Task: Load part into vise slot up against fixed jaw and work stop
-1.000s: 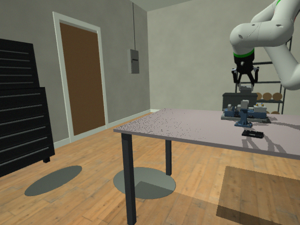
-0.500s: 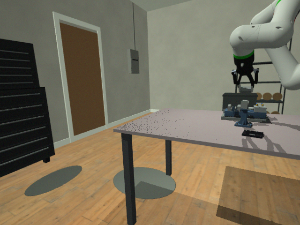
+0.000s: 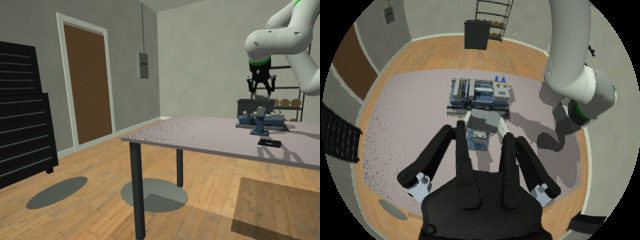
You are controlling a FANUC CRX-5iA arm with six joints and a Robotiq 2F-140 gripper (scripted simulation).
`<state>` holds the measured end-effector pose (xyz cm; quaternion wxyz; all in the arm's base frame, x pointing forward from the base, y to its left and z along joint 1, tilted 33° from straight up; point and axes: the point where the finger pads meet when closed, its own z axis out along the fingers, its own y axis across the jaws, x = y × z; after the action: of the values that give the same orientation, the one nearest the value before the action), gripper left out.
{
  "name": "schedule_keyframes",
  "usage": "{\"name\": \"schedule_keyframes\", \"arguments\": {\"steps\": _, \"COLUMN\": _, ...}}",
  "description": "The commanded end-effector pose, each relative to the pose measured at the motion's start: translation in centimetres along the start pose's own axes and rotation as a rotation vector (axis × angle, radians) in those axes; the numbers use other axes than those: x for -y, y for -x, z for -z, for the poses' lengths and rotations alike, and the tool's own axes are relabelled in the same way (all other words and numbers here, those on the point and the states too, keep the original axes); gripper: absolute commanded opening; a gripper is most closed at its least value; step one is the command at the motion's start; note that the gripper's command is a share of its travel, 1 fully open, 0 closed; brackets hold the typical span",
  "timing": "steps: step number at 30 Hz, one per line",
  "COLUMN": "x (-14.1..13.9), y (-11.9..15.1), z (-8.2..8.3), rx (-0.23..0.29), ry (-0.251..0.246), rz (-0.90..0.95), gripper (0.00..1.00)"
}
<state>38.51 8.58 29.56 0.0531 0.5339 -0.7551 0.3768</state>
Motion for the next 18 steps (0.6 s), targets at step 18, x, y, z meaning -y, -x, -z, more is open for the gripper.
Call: {"name": "schedule_keyframes", "arguments": {"steps": 18, "x": 0.0, "y": 1.5, "z": -1.4, "rx": 0.000, "ry": 0.000, "rz": 0.000, "gripper": 0.00}}
